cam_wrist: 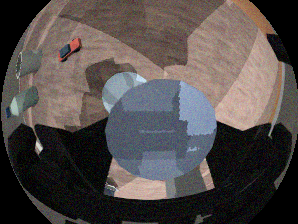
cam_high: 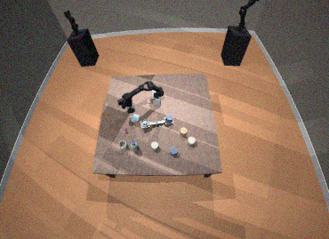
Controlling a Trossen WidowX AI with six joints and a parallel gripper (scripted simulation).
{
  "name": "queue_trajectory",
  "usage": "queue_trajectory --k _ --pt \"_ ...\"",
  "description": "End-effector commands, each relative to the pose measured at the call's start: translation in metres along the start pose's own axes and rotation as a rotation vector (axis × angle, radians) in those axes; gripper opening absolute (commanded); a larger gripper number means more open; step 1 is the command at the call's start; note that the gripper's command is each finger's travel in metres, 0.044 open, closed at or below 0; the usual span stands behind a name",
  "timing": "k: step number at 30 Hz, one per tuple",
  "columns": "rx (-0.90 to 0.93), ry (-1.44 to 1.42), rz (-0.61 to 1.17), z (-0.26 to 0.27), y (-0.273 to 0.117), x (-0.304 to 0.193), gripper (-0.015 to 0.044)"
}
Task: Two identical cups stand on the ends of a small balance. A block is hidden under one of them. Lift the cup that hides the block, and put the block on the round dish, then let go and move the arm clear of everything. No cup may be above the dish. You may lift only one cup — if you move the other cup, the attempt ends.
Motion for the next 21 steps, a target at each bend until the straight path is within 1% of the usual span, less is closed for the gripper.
queue_trajectory --k 1,8,13,18,21 --pt "0.0 -0.004 0.001 -0.022 0.01 0.004 0.0" --pt "0.001 -0.007 0.011 -0.055 0.029 0.007 0.0" --pt "0.002 -0.007 0.011 -0.056 0.036 0.007 0.0" --pt "0.002 -0.007 0.011 -0.056 0.062 0.007 0.0" --pt "0.002 -0.007 0.012 -0.056 0.069 0.006 0.0"
Point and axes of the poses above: the point midway between the two fingers, 35 mm back from their tips, its own y axis out along the fingers, its own z axis across the jaws, x = y × z, the point moved 6 cm from there along -y, back along the fingers, and after that the axes turned 1 degree about y, right-handed, at the moved point
